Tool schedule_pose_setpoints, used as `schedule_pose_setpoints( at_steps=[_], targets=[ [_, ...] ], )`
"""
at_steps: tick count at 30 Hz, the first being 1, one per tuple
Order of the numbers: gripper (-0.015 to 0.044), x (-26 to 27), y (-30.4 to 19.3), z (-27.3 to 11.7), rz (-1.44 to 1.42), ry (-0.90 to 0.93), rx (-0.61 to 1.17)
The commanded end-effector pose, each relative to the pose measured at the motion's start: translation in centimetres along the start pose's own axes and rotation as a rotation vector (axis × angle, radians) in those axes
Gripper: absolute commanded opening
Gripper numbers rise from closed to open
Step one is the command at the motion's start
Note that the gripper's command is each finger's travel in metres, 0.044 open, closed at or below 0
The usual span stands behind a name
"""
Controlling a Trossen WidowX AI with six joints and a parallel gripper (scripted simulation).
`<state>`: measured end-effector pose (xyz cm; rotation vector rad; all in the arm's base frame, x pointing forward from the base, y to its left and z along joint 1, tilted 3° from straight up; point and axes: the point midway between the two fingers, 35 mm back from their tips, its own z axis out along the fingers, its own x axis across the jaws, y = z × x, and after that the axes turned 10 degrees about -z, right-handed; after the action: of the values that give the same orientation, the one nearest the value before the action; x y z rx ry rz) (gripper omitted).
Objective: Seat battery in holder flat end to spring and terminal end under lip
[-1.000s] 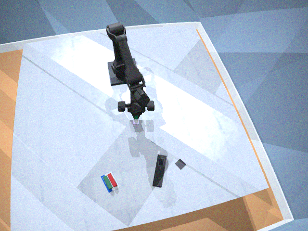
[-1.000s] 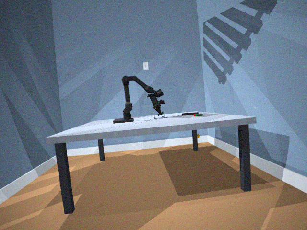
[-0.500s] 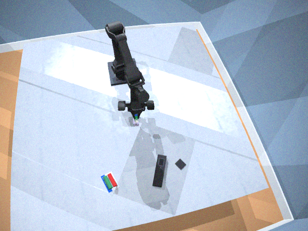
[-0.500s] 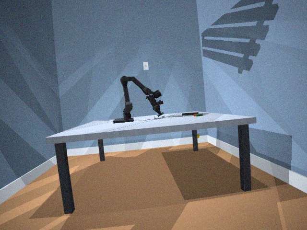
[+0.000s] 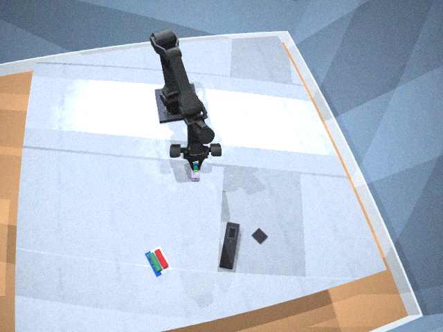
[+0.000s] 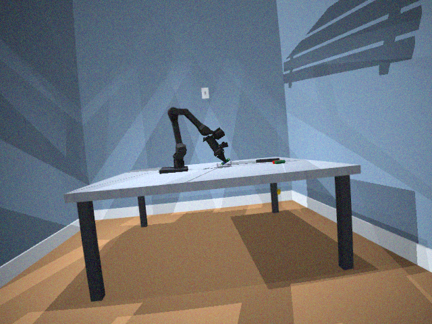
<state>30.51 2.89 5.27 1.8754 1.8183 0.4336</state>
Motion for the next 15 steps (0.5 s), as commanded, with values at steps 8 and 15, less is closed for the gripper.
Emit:
schedule_pose_setpoints(
  at_steps=[8,15],
  targets=[
    [0.0060,0.1,-1.0,-0.2,0.004,-0.003,-0.004],
    [0.0060,0.2,-1.6,-0.5,0.004,-0.001,-0.003]
  ],
)
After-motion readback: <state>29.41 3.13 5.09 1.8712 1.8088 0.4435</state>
